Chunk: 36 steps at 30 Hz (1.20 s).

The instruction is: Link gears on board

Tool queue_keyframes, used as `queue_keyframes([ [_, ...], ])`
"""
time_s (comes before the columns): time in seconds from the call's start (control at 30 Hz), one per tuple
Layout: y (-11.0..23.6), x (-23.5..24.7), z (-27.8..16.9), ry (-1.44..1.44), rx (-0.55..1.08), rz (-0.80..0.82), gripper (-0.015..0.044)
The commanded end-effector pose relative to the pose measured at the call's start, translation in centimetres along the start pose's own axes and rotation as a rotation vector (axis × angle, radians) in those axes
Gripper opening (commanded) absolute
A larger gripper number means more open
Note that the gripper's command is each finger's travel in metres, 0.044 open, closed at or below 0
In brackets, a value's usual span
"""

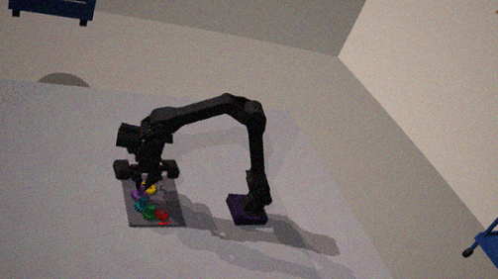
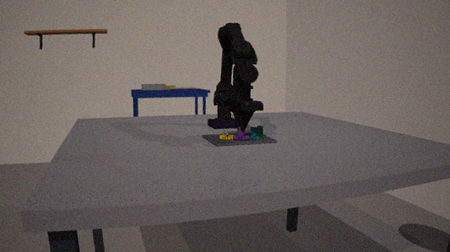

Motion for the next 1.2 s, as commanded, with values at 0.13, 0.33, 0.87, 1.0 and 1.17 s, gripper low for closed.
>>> queue_keyframes([
  [0.13,-0.2,0.1,0.0,-0.021,-0.001,-0.001,0.0],
  [0.33,-0.2,0.0,-0.1,-0.089,-0.001,-0.001,0.0079],
  [0.87,4.6,0.0,-0.1,-0.173,-0.001,-0.001,0.014],
  [1.0,5.9,0.0,-0.1,-0.168,0.0,-0.001,0.0219],
  [1.17,9.1,-0.4,-0.1,-0.168,0.0,-0.001,0.035],
])
Point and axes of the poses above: the point midway between the two fingers, 35 mm back from their tips, its own y axis back along the fingers, its own x axis across the jaws, z = x × y, the point moved 2 cm from there along y, back along the fingers, and after that the axes turned 15 degrees about -y, right-handed, at the moved point
